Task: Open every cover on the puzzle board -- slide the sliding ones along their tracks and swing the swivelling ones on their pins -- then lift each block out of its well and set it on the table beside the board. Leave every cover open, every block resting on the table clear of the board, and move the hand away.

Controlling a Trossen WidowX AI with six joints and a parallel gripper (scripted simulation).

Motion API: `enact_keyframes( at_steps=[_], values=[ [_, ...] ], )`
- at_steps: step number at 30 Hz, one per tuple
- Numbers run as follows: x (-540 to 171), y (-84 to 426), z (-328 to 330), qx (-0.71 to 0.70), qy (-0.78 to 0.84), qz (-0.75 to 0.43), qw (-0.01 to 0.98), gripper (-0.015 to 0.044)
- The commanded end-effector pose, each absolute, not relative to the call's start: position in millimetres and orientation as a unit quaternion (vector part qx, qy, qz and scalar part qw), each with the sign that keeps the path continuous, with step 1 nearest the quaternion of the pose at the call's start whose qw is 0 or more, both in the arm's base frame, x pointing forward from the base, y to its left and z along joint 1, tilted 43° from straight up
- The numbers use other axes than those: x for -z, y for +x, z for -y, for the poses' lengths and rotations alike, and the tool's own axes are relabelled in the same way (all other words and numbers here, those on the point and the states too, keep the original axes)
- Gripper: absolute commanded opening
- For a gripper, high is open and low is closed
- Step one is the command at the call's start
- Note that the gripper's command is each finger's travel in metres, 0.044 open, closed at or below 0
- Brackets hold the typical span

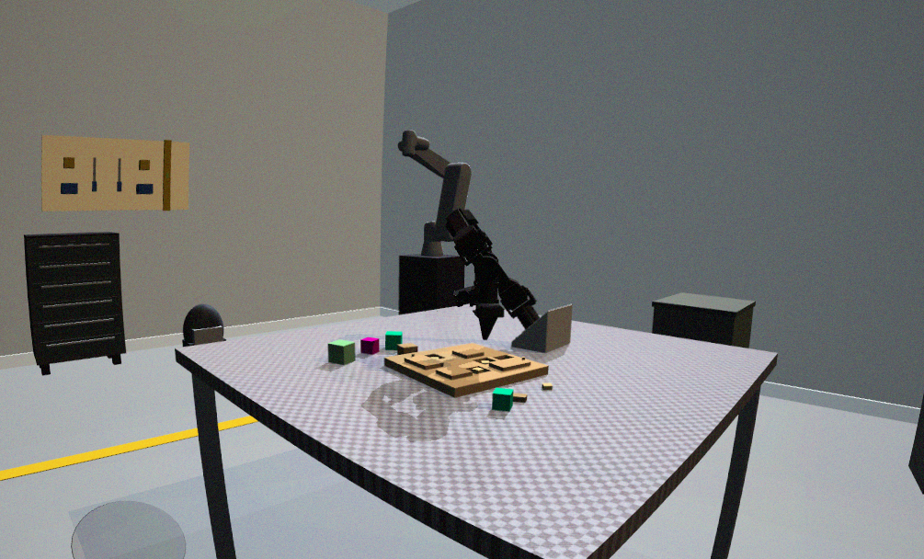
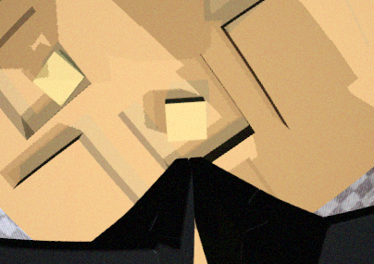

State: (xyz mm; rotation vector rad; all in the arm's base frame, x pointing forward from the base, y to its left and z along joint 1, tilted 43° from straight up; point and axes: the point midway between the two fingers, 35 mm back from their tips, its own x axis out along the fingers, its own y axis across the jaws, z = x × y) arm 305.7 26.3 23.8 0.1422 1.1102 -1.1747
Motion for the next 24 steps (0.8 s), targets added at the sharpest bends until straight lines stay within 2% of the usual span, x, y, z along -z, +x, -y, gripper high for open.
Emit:
enact_keyframes(
  at_steps=[1,10,19,24],
  values=[
    [-16.1,303.0,-18.1,0.522,0.051,-0.502,0.688,0.0],
    [-3.8,301.6,-8.5,0.321,-0.185,-0.649,0.664,0.0],
    [9.8,298.9,2.7,0.045,-0.429,-0.723,0.54,0.0],
    [10.7,298.7,3.5,0.023,-0.444,-0.724,0.527,0.0]
  ],
)
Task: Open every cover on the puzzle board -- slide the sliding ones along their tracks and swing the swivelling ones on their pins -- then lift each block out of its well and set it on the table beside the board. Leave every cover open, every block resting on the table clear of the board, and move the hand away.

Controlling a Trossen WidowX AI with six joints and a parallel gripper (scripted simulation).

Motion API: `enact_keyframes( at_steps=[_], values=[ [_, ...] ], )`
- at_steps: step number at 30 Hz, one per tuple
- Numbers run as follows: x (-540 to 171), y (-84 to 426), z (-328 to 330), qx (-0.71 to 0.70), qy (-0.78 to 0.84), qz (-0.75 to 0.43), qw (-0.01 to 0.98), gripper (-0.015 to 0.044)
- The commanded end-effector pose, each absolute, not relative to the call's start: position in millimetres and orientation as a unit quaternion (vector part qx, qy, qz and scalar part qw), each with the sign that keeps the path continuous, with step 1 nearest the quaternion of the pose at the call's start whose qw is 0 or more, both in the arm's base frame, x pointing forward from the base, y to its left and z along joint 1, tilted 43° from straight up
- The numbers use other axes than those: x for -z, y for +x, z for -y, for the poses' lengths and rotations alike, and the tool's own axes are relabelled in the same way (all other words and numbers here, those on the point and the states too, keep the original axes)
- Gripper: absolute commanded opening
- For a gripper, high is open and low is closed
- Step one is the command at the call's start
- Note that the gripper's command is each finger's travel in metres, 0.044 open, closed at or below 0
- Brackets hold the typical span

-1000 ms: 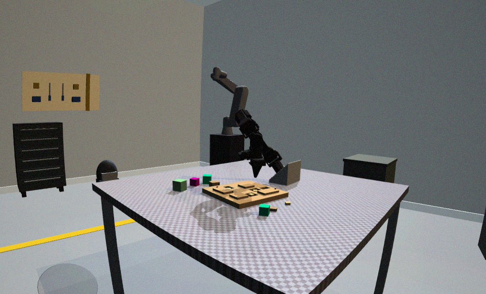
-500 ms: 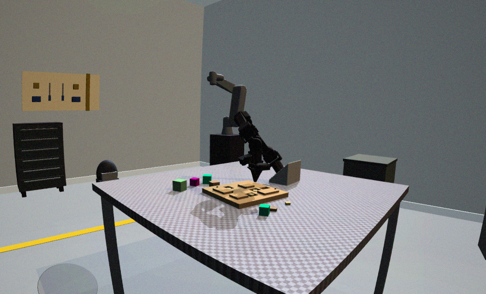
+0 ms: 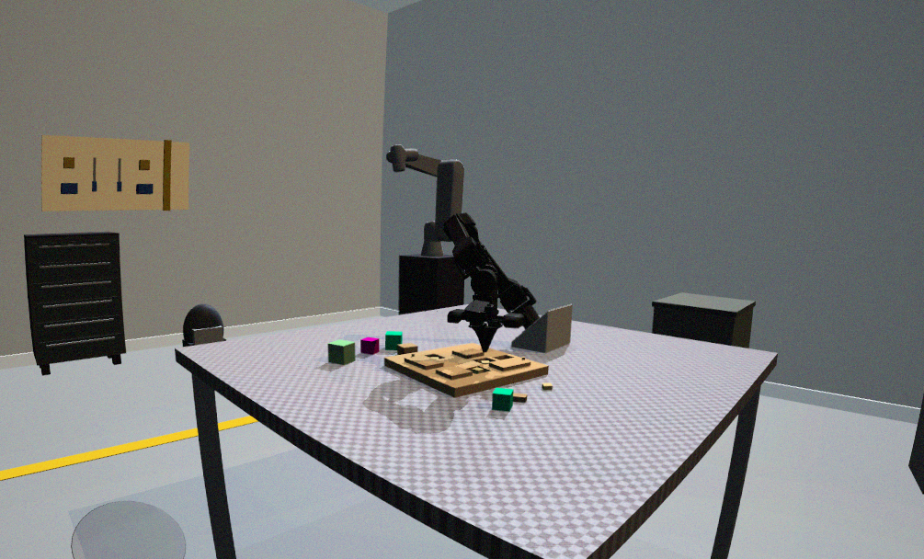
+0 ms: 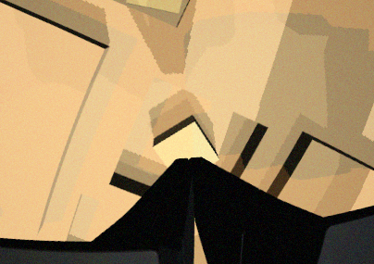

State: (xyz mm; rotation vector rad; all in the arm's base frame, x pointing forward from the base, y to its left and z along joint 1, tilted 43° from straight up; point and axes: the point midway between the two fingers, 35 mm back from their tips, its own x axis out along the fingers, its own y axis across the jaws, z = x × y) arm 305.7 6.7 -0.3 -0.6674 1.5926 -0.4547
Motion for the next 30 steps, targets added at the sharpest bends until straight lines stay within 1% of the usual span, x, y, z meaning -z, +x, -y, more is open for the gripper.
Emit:
enact_keyframes(
  at_steps=[1,30],
  values=[
    [10.7,298.7,3.5,0.023,-0.444,-0.724,0.527,0.0],
    [18.7,299.7,12.0,0.024,-0.445,-0.724,0.527,0.0]
  ],
)
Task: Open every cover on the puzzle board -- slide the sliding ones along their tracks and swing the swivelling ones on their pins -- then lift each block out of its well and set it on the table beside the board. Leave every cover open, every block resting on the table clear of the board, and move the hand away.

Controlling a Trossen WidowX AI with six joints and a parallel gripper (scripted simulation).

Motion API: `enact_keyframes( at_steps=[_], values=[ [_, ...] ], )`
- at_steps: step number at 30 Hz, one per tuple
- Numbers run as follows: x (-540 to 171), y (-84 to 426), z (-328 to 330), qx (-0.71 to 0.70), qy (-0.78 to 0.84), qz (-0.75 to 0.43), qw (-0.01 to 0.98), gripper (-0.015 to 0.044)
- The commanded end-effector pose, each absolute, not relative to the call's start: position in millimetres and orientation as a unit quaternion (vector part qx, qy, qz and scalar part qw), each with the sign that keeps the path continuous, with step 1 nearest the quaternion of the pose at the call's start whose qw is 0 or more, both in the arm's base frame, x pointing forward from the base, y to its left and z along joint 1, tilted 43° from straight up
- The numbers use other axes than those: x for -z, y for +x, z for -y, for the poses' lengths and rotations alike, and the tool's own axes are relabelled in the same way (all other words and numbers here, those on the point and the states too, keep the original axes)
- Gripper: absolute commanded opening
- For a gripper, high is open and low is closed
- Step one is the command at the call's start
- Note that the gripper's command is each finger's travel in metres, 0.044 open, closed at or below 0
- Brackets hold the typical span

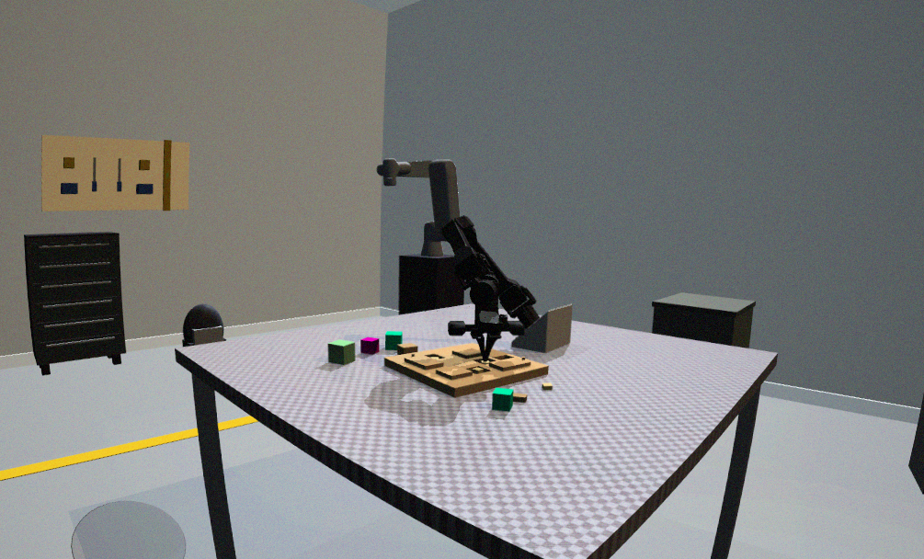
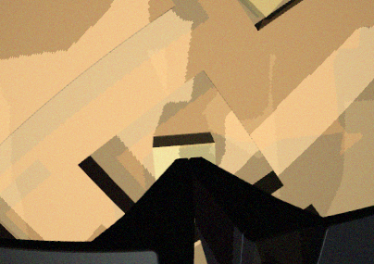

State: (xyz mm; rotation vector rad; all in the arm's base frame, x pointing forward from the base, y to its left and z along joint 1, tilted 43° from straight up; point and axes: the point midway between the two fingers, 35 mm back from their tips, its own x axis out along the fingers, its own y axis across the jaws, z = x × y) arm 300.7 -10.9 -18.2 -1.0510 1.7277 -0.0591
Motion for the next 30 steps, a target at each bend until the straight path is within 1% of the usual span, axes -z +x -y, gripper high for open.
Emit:
enact_keyframes(
  at_steps=[1,23,28,29,30],
  values=[
    [18.7,299.7,12.0,0.024,-0.445,-0.724,0.527,0.0],
    [11.2,299.1,4.3,0.023,-0.444,-0.724,0.527,0.0],
    [2.9,299.3,-3.6,0.021,-0.445,-0.726,0.524,0.0131],
    [-0.9,299.9,-7.2,0.021,-0.445,-0.726,0.525,0.0144],
    [-4.8,300.4,-10.8,0.021,-0.445,-0.725,0.525,0.0144]
  ],
)
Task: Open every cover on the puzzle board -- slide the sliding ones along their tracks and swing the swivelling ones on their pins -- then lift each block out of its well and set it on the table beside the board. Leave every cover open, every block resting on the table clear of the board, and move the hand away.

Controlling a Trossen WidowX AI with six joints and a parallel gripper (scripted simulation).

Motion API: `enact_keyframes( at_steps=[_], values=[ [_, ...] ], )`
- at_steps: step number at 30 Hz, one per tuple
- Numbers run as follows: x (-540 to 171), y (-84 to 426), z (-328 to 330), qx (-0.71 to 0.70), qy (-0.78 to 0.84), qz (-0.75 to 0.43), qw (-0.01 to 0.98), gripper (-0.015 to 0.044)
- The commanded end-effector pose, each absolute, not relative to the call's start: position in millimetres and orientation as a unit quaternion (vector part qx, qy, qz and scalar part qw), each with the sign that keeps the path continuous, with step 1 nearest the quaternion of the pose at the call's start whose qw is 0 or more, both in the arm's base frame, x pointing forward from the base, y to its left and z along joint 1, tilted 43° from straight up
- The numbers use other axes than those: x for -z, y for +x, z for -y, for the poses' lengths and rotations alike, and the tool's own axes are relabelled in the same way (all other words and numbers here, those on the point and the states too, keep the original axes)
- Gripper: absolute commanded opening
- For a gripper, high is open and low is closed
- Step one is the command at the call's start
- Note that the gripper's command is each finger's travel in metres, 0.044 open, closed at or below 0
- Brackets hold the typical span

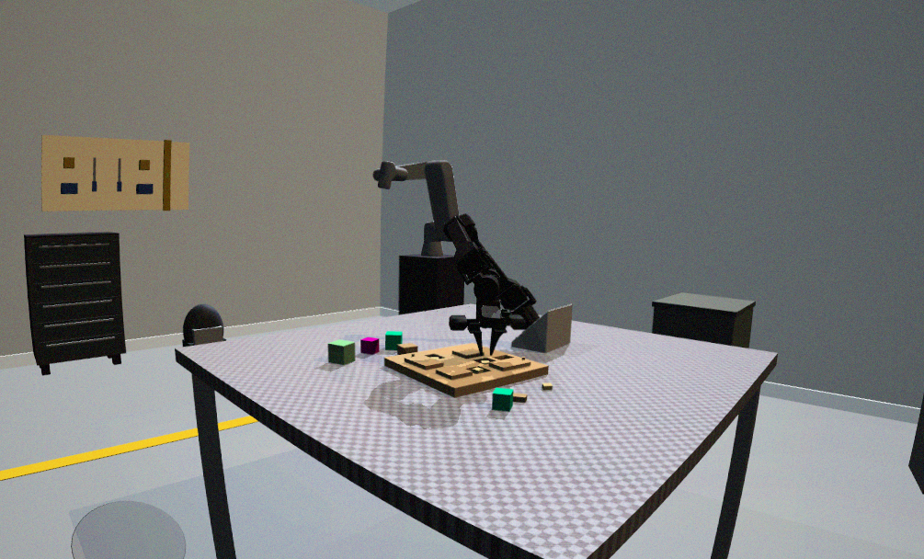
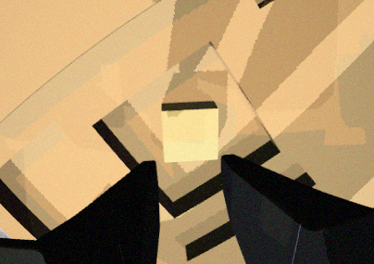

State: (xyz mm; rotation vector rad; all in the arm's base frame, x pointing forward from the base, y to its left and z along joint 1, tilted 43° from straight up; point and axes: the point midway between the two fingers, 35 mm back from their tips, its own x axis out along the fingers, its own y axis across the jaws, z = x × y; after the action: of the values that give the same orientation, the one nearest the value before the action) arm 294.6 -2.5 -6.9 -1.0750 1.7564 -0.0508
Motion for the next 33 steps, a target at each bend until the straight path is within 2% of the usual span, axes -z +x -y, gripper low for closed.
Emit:
enact_keyframes(
  at_steps=[1,9,33],
  values=[
    [-8.7,300.9,-14.4,0.022,-0.444,-0.725,0.526,0.0144],
    [-26.4,301.6,-30.1,0.022,-0.444,-0.724,0.528,0.0144],
    [-1.1,300.2,-5.7,0.023,-0.444,-0.724,0.527,0.0144]
  ],
)
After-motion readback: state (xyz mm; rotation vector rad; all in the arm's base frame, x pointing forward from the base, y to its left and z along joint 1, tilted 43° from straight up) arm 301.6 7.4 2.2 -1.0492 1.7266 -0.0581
